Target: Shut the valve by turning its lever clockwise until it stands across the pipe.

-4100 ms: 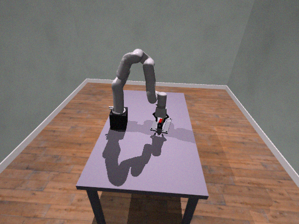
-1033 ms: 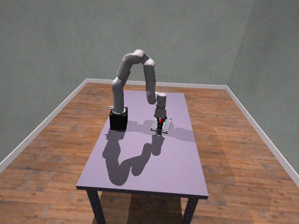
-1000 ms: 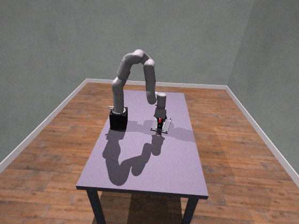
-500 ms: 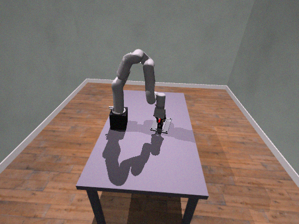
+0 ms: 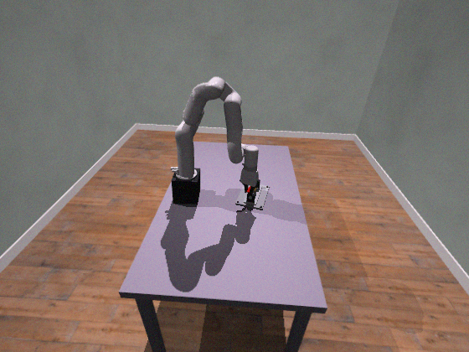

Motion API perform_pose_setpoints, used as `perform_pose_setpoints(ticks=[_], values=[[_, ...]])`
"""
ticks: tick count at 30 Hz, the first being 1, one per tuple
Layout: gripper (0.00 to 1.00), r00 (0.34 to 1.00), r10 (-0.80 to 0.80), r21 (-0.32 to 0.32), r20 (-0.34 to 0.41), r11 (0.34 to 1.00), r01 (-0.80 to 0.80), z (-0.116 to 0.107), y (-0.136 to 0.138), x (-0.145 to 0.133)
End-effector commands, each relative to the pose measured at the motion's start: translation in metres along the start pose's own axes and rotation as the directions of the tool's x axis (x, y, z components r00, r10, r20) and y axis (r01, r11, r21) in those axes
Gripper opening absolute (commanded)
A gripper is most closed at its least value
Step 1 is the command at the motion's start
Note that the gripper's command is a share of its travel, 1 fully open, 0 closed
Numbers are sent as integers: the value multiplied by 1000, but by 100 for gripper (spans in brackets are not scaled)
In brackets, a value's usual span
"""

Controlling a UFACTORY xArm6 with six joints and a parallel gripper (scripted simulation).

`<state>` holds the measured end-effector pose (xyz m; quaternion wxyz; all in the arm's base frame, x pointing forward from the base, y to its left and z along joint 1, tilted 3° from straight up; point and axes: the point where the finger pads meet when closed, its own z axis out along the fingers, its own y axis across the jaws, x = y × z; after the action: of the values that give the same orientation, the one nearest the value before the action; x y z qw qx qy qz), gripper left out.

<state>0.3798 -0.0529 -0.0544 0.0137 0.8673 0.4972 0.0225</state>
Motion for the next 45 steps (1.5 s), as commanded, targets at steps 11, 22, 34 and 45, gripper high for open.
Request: perform_pose_setpoints(ticks=[11,22,34,45], values=[[0,997,76,2,1,997,-76,-1,-7,0],[0,989,151,2,1,989,-151,-1,-13,1],[0,975,220,2,1,975,-220,-1,-19,2],[0,962,274,2,1,962,-274,-1,-23,3]])
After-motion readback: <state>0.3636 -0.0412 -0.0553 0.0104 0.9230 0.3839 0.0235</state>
